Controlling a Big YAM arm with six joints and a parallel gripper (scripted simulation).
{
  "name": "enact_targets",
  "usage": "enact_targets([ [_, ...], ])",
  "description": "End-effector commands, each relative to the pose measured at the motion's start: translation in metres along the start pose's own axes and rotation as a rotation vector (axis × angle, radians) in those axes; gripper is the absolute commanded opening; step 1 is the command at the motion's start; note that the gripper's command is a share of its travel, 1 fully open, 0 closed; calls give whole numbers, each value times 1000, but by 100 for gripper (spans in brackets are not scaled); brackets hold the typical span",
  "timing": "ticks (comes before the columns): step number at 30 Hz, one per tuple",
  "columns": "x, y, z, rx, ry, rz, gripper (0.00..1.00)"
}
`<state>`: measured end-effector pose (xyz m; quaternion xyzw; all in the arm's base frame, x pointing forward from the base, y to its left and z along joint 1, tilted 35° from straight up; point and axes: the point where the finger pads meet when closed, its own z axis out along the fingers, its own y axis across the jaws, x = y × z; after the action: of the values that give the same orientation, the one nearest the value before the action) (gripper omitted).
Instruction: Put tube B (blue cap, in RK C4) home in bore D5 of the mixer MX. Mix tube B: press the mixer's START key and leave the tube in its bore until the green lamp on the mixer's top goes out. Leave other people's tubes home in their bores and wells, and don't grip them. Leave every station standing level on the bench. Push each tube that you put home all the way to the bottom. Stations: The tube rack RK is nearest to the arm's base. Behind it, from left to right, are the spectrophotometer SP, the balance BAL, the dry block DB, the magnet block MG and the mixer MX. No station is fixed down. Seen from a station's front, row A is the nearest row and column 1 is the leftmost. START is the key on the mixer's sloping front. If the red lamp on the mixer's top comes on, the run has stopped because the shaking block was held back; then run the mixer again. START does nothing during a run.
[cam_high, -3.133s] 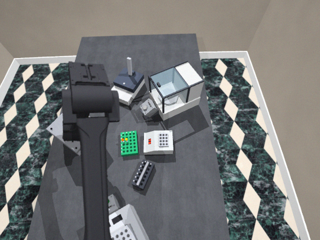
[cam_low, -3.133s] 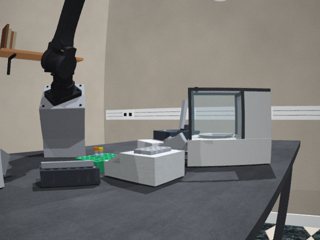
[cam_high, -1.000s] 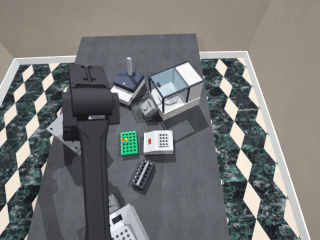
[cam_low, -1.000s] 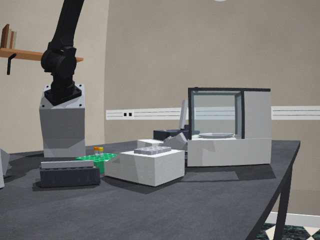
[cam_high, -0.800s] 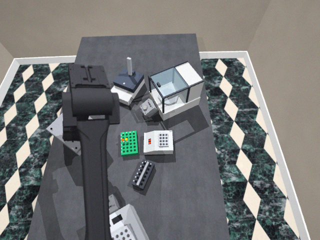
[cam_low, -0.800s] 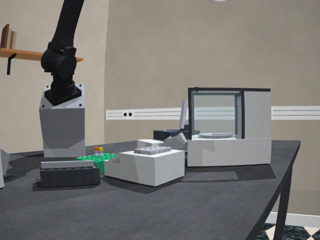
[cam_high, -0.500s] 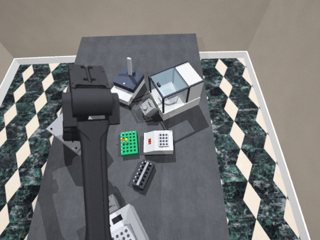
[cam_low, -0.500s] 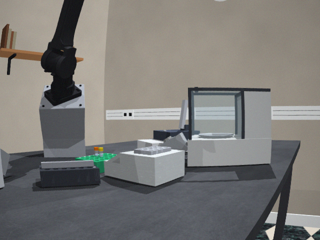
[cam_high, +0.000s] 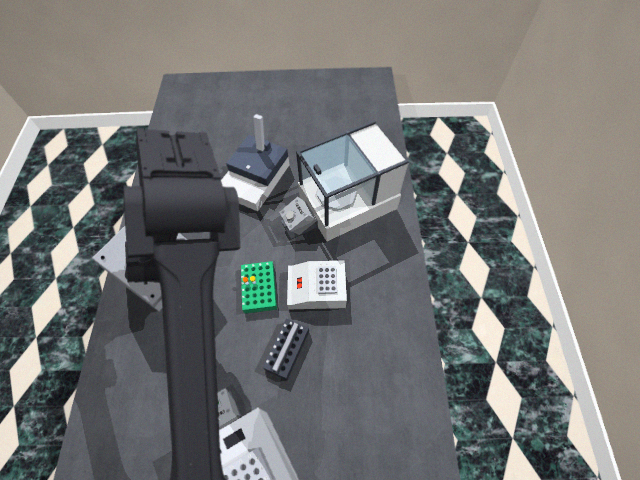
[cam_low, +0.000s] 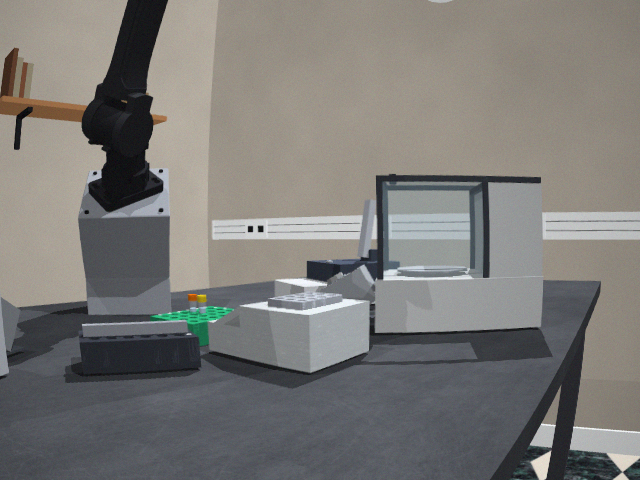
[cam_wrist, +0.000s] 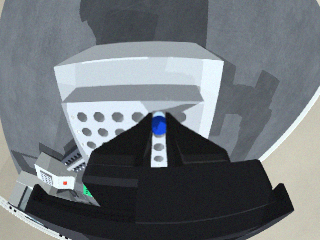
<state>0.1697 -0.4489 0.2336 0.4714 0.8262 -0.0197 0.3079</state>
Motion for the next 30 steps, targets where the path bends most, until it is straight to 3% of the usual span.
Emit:
enact_targets([
  [1, 3, -1, 15, -1, 15, 13, 9],
  [19, 3, -2, 16, 1, 15, 15, 9],
  [20, 3, -3, 15, 2, 14, 16, 36],
  [30, 9, -9, 8, 2, 28, 26, 36],
])
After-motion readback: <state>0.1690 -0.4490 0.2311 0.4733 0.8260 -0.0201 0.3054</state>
